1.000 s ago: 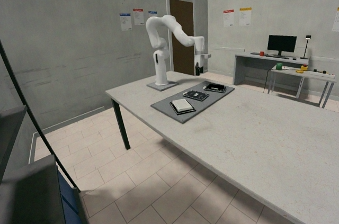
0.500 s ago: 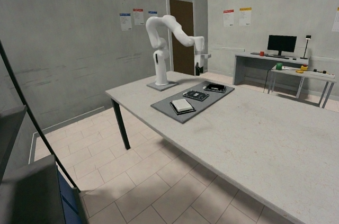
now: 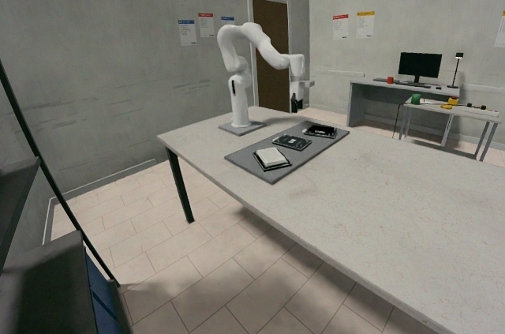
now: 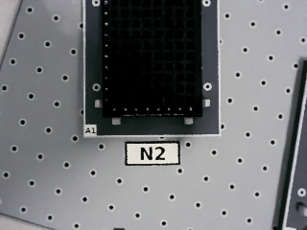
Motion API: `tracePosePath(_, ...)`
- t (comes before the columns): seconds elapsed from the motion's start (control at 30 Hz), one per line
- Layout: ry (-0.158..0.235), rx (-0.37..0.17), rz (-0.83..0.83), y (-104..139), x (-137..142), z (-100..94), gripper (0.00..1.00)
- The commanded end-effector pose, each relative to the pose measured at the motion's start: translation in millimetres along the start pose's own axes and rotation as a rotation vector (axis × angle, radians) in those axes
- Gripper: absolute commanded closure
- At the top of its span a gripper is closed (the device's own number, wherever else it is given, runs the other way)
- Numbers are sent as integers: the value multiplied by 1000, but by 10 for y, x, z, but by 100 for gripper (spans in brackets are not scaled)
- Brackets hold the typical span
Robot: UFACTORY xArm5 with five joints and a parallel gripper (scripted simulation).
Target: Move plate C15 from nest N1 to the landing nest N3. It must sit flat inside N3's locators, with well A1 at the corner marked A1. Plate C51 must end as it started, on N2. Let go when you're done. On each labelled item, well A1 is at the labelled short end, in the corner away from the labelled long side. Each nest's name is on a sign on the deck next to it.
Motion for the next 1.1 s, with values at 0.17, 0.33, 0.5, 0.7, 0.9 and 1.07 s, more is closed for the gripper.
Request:
tracePosePath(0.17, -8, 4, 133, 14, 203, -11, 0)
tracePosePath(0.33, -8, 3, 233, 31, 353, -9, 0)
tracePosePath(0.5, -8, 3, 400, 61, 602, -7, 0)
tracePosePath(0.7, -8, 2, 600, 97, 900, -5, 0)
tracePosePath(0.9, -8, 2, 733, 121, 1099, -3, 0)
tracePosePath(1.07, -8, 1, 756, 151, 1348, -2, 0)
Point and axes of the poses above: the point where the finger pads meet when closed, its own z axis out along the fingers, its own x axis across the jaws, y = z × x, the point moved 4 cm from there along -z, back along the fingers, and after that the axes turned 8 degrees about -z, right-handed, at the moved point
